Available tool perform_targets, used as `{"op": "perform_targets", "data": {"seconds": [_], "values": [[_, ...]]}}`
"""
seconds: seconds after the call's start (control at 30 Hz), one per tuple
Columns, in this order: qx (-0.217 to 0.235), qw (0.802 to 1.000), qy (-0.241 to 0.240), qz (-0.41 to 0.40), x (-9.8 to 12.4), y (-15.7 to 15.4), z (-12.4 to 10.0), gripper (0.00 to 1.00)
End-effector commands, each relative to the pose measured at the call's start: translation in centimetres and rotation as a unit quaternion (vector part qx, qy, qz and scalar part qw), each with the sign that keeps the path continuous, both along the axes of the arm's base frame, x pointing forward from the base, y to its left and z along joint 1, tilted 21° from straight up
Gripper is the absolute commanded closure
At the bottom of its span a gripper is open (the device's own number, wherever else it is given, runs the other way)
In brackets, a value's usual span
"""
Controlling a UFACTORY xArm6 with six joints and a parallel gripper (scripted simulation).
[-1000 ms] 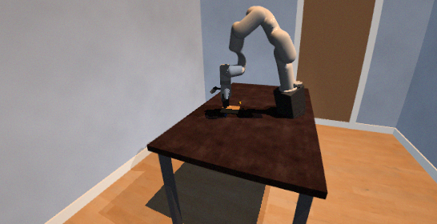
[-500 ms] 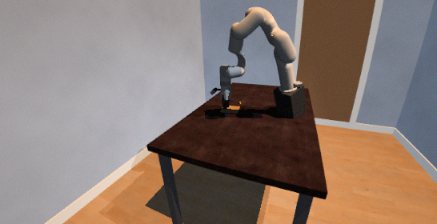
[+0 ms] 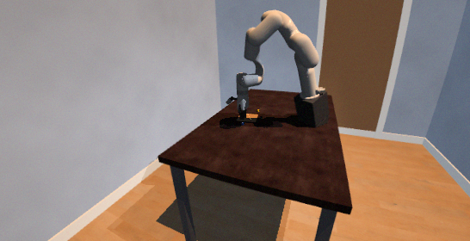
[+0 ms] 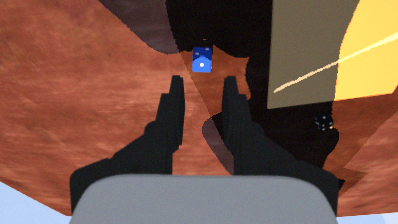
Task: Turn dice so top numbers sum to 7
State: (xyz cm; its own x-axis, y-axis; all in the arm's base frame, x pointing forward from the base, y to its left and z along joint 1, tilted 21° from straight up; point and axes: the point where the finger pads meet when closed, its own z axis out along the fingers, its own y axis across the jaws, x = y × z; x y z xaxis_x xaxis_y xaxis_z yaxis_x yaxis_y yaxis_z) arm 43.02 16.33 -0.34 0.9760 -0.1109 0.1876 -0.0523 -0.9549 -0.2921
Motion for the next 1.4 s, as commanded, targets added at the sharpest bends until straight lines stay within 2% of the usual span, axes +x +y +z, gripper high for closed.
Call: {"op": "perform_targets", "data": {"seconds": [0.0, 0.63, 1.37], "values": [[0.001, 1.0, -0.002, 0.0, 0.3, 0.2, -0.5, 0.69], [0.001, 1.0, -0.002, 0.0, 0.7, 0.8, -2.2, 0.69], [0.001, 1.0, -0.002, 0.0, 0.7, 0.8, -2.3, 0.69]]}}
